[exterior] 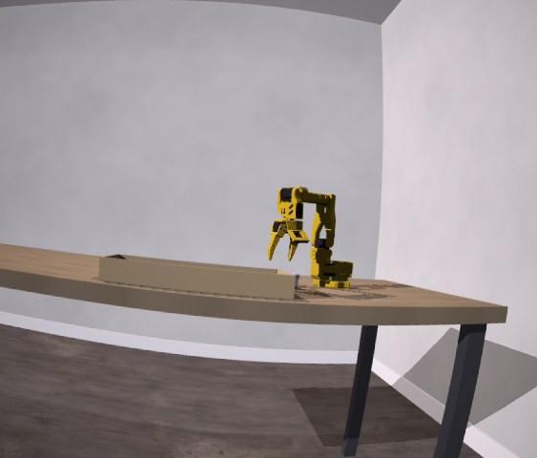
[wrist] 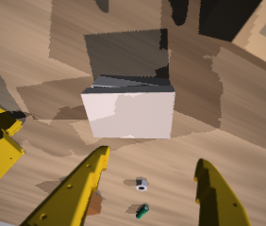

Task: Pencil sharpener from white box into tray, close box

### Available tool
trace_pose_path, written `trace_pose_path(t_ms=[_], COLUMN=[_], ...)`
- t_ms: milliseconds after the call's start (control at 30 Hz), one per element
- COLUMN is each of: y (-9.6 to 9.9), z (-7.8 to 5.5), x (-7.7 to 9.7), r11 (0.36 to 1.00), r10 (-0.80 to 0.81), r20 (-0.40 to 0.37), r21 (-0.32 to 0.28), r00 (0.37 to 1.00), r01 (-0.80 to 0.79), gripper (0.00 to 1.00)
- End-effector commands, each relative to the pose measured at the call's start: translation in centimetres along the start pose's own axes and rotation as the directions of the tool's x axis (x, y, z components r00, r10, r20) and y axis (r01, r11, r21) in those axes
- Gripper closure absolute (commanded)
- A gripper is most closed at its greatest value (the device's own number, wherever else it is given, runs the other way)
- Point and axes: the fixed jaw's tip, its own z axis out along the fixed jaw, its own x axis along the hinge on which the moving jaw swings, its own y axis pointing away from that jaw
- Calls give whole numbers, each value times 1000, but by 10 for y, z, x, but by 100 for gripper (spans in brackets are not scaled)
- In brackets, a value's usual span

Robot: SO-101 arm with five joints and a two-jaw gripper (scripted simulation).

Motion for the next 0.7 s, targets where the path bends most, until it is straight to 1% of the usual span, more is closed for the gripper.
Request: trace_pose_path(t_ms=[0,133,267,333,500,667], y=[-5,-5,-6,-6,-7,-9], z=[-10,-10,-11,-11,-11,-12], x=[2,5,8,8,11,14], r11=[984,940,868,868,747,603], r10=[-170,-338,-494,-494,-663,-796], r20=[18,8,-1,-1,-13,-24], r21=[54,57,57,57,56,52], r00=[985,941,870,870,749,605], r01=[169,337,493,493,662,796], gripper=[70,70,70,70,70,70])
